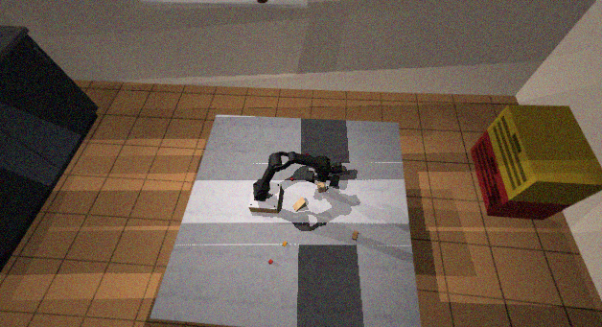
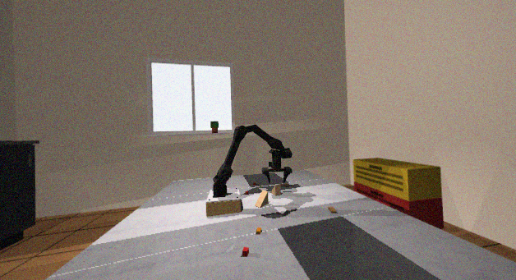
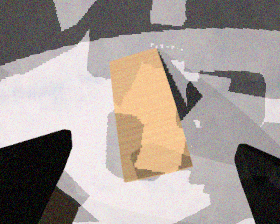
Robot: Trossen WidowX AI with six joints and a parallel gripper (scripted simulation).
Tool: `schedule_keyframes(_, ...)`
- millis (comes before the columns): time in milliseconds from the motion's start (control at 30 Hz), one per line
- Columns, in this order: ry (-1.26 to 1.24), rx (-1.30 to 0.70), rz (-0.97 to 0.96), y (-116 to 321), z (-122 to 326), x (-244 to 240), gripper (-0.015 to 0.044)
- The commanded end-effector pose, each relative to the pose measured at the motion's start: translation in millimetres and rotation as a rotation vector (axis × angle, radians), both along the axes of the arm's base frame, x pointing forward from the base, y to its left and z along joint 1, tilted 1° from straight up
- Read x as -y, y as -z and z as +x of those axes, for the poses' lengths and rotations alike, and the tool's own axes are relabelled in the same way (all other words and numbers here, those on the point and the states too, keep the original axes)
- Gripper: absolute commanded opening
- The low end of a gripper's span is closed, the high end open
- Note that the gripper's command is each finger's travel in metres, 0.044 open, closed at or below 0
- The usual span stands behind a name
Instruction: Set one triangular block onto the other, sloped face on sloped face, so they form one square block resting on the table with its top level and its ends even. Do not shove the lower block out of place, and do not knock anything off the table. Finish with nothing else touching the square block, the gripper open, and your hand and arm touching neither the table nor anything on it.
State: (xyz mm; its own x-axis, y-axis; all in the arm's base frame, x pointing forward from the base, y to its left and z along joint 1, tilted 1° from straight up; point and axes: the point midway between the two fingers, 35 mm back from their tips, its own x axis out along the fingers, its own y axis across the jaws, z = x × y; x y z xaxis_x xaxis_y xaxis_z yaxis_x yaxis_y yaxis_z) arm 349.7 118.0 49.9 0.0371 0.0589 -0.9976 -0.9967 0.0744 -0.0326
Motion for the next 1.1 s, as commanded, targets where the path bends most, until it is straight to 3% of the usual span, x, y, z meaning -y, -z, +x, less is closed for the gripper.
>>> schedule_keyframes(0,0.466,-0.077,0.065,-2.9,1.6,8.9,0.044)
schedule_keyframes(333,1.562,-0.324,0.138,-12.6,4.8,27.6,0.044)
schedule_keyframes(933,2.664,-0.677,0.04,-26.4,8.9,47.2,0.044)
schedule_keyframes(1067,2.695,-0.688,0.033,-26.8,9.0,47.7,0.044)
